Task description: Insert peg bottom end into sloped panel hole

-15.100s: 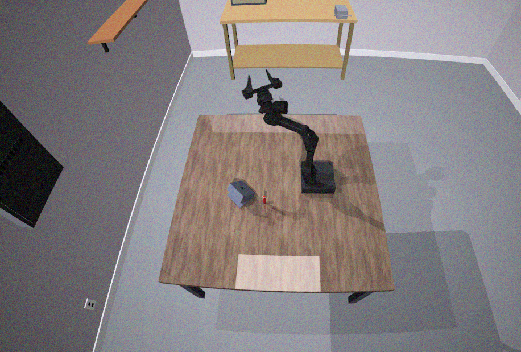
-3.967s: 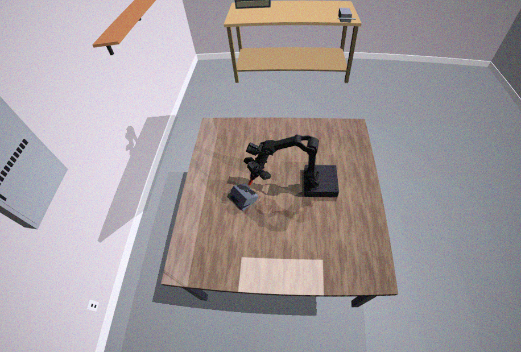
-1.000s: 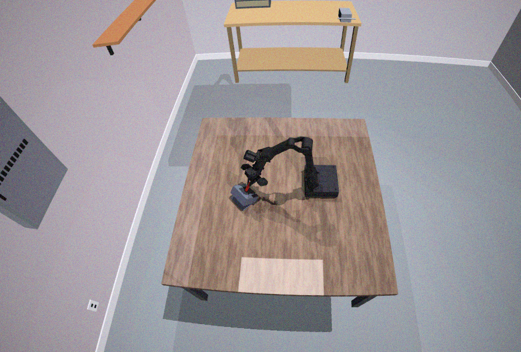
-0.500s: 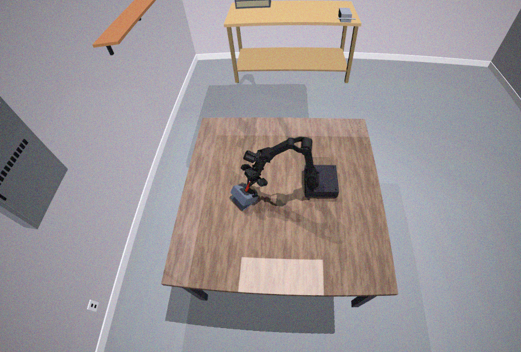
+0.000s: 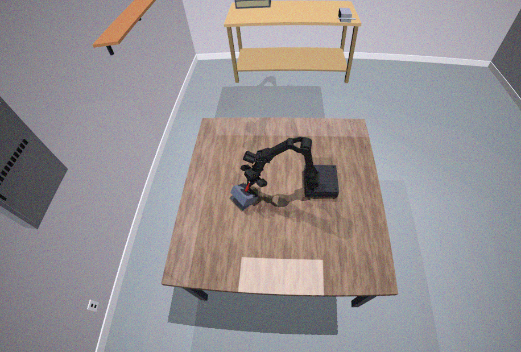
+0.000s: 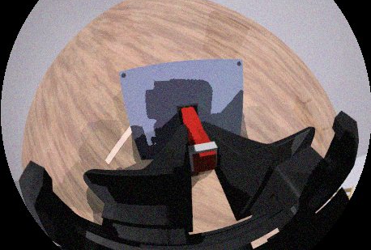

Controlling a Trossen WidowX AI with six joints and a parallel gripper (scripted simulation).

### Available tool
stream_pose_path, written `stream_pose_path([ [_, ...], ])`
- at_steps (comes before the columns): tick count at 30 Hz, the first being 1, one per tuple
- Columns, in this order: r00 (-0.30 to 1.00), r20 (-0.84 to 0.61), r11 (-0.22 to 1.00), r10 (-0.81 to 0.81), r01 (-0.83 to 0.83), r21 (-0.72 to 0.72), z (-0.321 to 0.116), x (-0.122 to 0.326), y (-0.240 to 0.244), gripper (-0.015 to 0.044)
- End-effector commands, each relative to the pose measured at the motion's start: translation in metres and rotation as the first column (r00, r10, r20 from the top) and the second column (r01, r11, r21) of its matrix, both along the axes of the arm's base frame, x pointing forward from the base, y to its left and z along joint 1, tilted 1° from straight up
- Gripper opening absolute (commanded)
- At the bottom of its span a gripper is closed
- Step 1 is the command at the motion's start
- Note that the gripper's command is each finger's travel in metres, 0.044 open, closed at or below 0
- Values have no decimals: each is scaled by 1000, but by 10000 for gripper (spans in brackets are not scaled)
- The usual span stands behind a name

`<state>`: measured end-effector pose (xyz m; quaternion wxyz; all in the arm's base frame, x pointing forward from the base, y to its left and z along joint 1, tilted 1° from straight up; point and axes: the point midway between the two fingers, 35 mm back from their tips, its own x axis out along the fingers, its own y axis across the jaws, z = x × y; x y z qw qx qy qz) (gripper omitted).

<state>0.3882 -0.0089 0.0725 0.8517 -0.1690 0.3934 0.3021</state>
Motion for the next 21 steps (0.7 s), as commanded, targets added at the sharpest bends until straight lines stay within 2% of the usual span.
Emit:
stream_pose_path([
  [1,1000,-6,1000,-5,5,0,-3,1,0,0],
  [21,1000,-5,1000,-5,5,1,-8,6,4,0],
])
